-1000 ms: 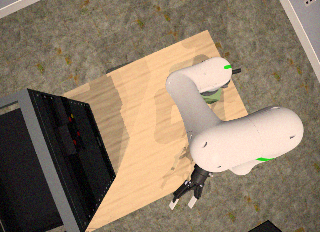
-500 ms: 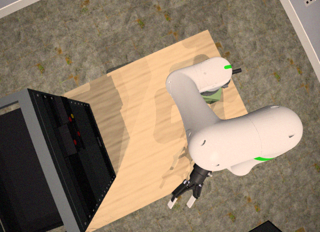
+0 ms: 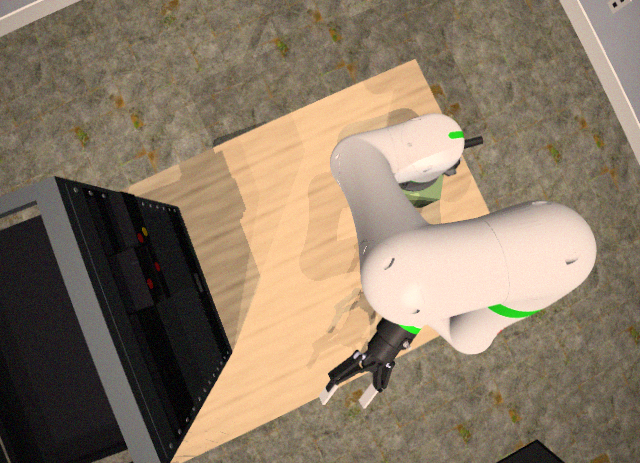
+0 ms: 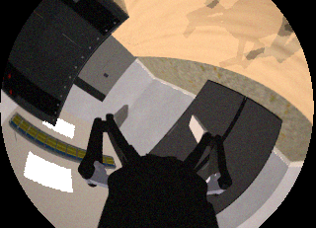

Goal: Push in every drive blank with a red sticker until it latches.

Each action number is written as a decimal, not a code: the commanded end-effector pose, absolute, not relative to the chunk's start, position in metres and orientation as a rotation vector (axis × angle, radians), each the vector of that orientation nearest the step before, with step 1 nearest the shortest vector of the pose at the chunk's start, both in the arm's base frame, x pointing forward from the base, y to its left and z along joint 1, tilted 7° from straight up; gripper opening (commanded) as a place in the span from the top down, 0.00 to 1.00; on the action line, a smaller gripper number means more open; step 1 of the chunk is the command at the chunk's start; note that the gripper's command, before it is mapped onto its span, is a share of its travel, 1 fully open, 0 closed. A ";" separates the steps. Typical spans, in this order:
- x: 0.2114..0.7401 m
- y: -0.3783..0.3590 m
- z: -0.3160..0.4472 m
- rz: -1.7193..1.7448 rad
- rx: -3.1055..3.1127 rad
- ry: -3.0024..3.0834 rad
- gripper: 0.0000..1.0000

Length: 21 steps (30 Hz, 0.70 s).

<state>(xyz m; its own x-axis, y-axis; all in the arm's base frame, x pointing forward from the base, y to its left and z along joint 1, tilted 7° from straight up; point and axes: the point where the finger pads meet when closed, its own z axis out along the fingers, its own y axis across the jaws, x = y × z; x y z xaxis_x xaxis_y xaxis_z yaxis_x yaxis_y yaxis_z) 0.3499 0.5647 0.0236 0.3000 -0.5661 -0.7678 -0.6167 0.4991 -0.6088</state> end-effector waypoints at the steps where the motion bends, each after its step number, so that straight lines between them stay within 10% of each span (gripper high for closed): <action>1: 0.361 0.553 0.022 0.041 -1.124 1.390 0.00; 21: 0.436 0.445 0.010 0.029 -0.894 1.714 0.00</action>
